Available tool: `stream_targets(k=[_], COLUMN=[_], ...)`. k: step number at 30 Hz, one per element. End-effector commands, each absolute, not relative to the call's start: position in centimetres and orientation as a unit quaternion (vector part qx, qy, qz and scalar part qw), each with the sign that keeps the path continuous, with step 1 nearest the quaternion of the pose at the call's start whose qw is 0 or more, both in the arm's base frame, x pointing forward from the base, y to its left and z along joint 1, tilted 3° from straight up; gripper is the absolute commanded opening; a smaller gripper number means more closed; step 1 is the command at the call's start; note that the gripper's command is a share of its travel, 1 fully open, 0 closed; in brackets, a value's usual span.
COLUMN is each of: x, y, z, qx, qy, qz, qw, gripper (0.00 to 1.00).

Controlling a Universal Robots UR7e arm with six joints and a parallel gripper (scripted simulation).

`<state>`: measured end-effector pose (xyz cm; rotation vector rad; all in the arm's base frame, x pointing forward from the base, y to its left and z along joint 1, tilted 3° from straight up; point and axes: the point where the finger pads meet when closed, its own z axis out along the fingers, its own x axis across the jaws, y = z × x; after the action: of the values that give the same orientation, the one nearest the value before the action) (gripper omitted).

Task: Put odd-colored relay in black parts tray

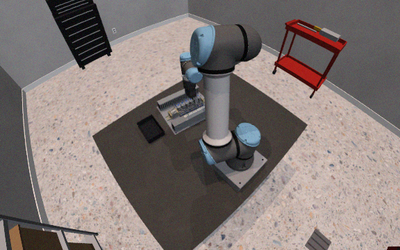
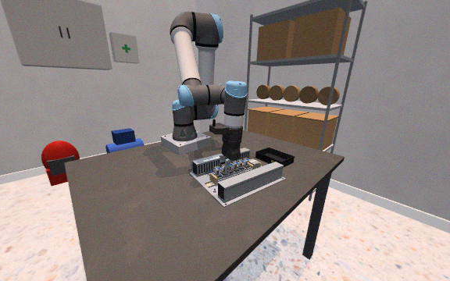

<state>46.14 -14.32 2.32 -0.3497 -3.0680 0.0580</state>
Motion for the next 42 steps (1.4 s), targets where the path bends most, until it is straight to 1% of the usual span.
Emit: stream_targets(k=[1,42], x=[46.16,46.0], y=[-14.31,-14.27], z=[2.43,2.46], qx=[-0.113,-0.112], qy=[-0.993,-0.993], qz=[0.019,0.023], qw=[0.022,-0.012], gripper=[0.0,0.0])
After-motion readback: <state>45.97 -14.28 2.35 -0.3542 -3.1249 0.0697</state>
